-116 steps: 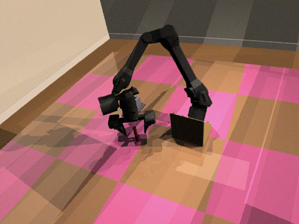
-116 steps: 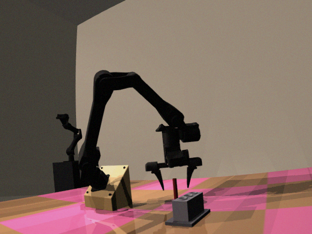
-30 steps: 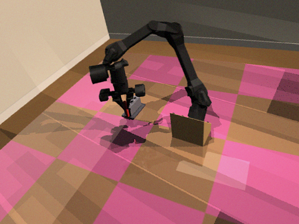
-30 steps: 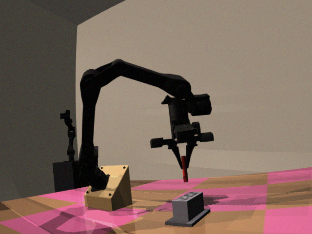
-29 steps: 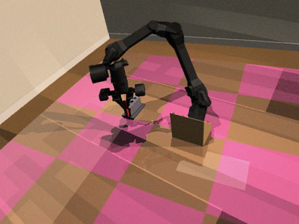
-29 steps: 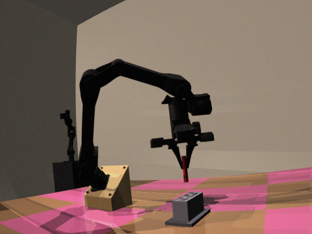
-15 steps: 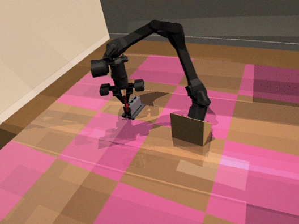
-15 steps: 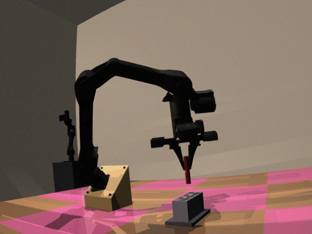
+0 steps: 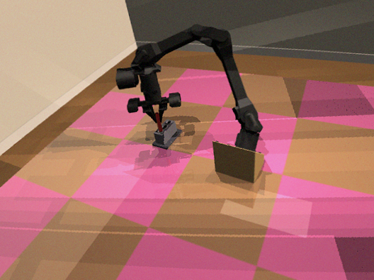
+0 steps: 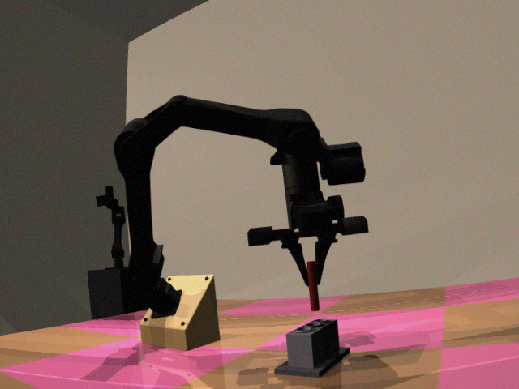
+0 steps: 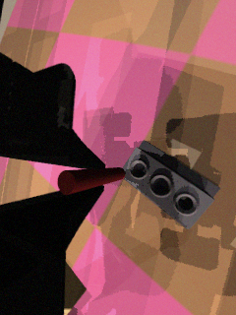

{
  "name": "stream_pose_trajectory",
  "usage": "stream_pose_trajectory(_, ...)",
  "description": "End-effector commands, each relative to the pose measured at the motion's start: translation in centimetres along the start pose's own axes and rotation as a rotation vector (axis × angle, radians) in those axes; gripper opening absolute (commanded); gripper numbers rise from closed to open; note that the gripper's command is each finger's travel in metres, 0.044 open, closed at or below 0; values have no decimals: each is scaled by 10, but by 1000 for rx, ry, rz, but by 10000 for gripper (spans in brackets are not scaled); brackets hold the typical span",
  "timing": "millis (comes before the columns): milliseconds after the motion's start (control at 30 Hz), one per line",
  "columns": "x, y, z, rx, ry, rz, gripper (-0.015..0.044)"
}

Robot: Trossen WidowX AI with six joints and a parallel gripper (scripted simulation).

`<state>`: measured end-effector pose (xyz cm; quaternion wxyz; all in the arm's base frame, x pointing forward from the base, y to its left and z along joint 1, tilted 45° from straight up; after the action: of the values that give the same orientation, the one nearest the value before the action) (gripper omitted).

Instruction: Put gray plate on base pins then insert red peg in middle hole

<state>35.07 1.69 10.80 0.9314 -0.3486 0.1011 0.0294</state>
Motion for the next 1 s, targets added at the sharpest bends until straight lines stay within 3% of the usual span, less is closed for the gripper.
stream_pose_trajectory(0,2,-14,1,-9,-3,-3,0)
stream_pose_trajectory(333,1,-41,0,-28,5,-5,0)
stream_pose_trajectory(967,1,-41,0,-28,5,-5,0)
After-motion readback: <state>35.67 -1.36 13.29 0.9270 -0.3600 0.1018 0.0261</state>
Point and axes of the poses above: the point midway between the two fingers, 35 mm back from their tips, its own z axis back along the fingers, its own x axis across the jaws, y = z × x, the point moved 8 cm from there along z, back along the fingers, and after that the axes turned 12 degrees about -z, right-handed, at the moved point
